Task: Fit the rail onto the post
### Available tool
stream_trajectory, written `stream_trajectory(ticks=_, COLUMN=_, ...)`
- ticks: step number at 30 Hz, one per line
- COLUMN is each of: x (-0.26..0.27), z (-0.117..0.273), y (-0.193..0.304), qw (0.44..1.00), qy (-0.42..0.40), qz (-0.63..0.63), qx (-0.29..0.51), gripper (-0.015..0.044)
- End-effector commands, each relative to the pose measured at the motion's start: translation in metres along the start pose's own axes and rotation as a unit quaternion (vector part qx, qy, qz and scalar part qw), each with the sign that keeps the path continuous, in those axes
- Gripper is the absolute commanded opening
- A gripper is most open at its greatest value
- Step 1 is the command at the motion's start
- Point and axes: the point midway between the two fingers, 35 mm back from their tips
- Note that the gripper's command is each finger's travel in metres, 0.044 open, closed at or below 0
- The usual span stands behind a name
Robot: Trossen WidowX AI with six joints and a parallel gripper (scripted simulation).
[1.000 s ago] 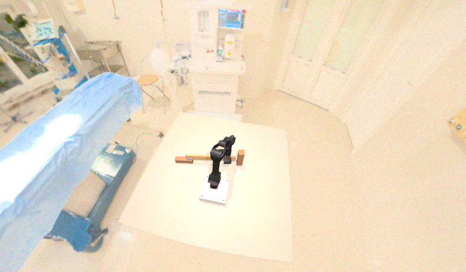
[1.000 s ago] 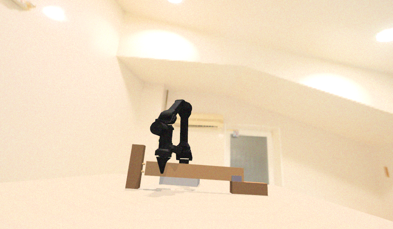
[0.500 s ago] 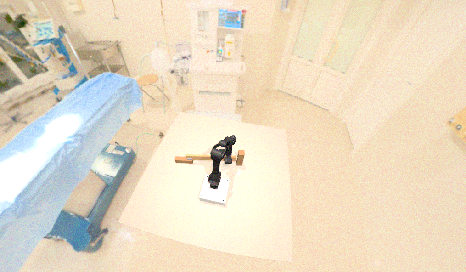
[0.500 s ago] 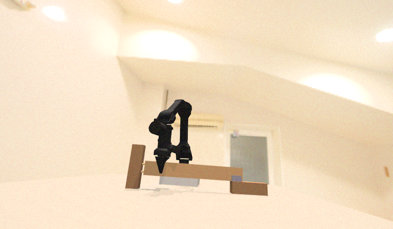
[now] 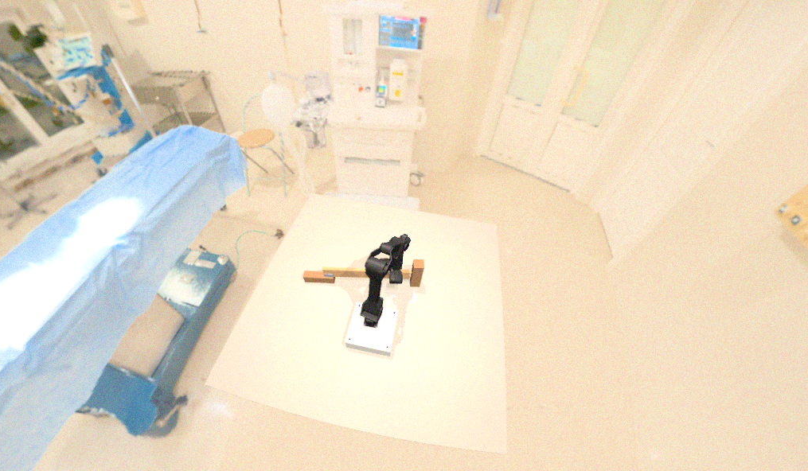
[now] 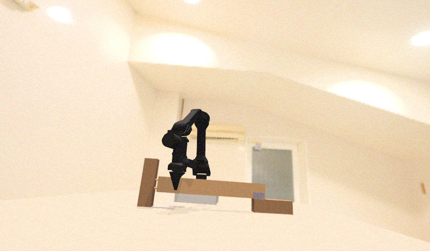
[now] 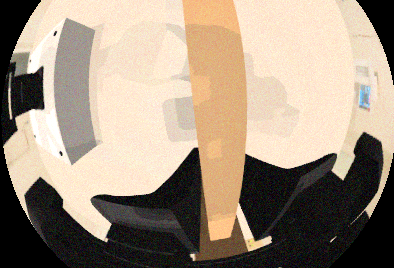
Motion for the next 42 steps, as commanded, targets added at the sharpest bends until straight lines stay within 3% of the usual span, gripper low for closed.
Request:
stream_trajectory(ticks=1, x=-0.0025, z=0.0009, y=0.0039, qw=1.000, qy=0.004, qz=-0.001, qx=0.003, gripper=0.0000)
stream_trajectory(ticks=42, x=0.0007, z=0.0000, y=-0.0032, qw=1.000, qy=0.004, qz=-0.001, qx=0.003, gripper=0.0000)
Point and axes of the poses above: the point midway between the two fingers, 35 mm back from their tips, its own z axis back along the fingers, its own x axis across the jaws, y = z × x, and after that the axes turned 15 degrees about -z, right-handed
